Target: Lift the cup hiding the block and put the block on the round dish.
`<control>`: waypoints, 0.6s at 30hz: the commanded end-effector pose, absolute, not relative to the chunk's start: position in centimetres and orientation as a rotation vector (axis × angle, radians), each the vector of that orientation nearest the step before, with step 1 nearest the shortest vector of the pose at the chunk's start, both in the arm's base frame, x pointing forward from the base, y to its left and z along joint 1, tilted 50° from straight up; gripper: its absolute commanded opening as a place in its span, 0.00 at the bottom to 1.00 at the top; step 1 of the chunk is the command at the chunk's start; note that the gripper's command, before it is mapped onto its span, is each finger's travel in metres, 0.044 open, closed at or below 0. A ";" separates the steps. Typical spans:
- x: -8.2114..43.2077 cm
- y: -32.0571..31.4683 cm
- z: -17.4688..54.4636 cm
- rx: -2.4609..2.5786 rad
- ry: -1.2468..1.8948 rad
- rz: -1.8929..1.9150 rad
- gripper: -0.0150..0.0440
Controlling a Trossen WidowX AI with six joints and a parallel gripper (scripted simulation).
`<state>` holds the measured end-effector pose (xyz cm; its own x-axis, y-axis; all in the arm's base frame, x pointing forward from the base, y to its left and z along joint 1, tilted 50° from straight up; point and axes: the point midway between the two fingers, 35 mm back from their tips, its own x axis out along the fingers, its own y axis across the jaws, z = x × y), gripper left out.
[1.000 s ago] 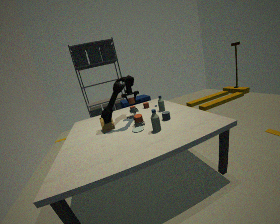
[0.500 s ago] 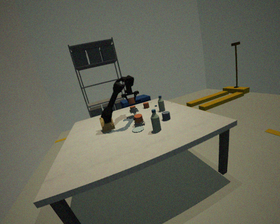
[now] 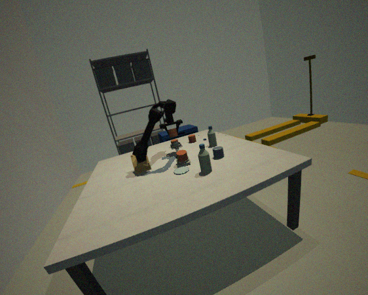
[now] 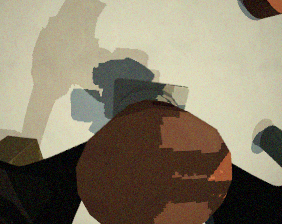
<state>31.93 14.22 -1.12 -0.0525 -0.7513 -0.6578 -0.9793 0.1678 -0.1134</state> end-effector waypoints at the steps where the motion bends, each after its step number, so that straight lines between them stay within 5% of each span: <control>1: 30.7 15.1 -4.2 -1.637 1.856 0.501 0.25; 10: 24.6 16.2 -15.4 -1.629 1.846 0.503 0.25; 18: 24.0 16.1 -16.1 -1.629 1.845 0.503 0.25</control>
<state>23.95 15.76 -16.10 -0.0548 -0.7534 -0.6553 -0.9816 0.1609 -0.1028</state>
